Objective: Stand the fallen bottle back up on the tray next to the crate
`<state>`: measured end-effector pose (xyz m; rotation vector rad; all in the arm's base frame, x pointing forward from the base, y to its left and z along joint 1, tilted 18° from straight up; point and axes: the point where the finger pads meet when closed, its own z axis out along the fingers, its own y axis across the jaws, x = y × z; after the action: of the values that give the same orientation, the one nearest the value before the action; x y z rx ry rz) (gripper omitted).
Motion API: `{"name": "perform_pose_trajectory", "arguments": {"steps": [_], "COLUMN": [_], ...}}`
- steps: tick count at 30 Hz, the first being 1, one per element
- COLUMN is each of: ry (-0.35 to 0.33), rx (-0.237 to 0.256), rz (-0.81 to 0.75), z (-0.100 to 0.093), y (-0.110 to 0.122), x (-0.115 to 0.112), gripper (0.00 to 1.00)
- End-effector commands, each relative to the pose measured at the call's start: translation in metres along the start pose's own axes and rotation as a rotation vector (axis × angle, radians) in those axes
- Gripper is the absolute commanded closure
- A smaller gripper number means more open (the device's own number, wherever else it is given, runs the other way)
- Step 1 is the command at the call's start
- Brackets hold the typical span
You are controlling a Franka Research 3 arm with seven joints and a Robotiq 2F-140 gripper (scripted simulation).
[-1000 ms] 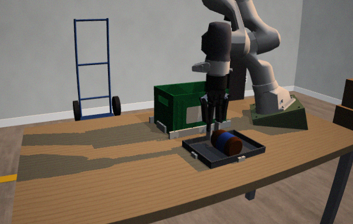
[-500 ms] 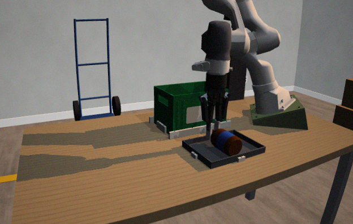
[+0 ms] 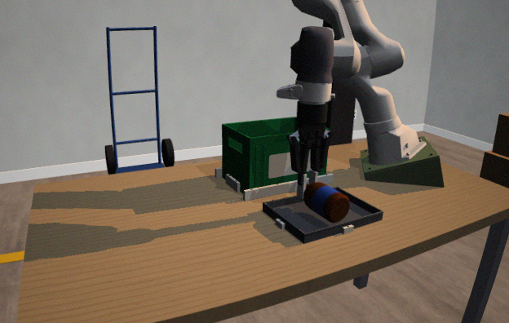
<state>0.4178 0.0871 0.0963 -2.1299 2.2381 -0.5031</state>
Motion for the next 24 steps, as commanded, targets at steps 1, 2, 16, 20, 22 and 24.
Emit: {"name": "perform_pose_trajectory", "arguments": {"steps": [1, 2, 16, 20, 22, 24], "ry": [-0.001, -0.001, -0.001, -0.001, -0.001, -0.001], "rx": [0.000, 0.000, 0.000, 0.000, 0.000, 0.000], "rz": [-0.001, -0.001, -0.001, -0.001, -0.001, -0.001], "z": [-0.005, -0.006, -0.020, -0.025, -0.028, -0.031], "y": [0.000, 0.000, 0.000, 0.000, 0.000, 0.000], "x": [-0.001, -0.001, -0.001, -0.001, -0.001, -0.001], "gripper": [1.00, 1.00, 1.00, 1.00, 1.00, 1.00]}}
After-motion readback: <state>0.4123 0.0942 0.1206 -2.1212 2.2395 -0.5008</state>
